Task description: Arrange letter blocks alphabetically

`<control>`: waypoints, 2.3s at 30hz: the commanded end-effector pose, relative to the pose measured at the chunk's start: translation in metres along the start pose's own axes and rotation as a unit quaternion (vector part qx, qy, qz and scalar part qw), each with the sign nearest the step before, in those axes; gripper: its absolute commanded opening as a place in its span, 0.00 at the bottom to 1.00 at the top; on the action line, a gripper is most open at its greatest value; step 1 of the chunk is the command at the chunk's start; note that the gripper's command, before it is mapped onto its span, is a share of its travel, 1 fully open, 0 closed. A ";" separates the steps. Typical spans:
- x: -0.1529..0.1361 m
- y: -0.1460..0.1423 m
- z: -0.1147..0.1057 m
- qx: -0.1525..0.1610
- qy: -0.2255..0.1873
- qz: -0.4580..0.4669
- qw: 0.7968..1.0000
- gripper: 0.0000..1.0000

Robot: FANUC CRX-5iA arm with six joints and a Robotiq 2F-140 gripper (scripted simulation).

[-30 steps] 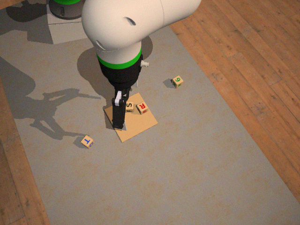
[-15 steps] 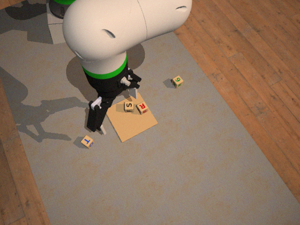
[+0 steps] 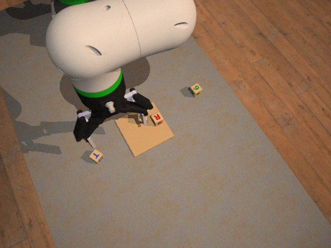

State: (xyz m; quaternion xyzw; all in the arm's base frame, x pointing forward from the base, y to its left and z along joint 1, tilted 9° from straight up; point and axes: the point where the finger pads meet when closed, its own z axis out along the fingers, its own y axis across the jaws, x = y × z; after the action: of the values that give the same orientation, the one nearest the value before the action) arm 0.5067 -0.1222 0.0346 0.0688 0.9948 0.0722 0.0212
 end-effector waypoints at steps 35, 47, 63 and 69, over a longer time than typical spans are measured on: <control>0.000 -0.088 0.002 0.001 -0.001 0.501 0.866 1.00; 0.000 -0.088 0.002 0.001 -0.001 0.501 0.866 0.40; 0.000 -0.088 0.002 0.001 -0.001 0.501 0.866 0.40; 0.000 -0.088 0.002 0.001 -0.001 0.501 0.866 0.40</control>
State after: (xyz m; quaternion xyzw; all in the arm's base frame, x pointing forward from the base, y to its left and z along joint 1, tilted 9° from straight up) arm 0.4952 -0.2080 0.0193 0.5578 0.8266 0.0723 -0.0176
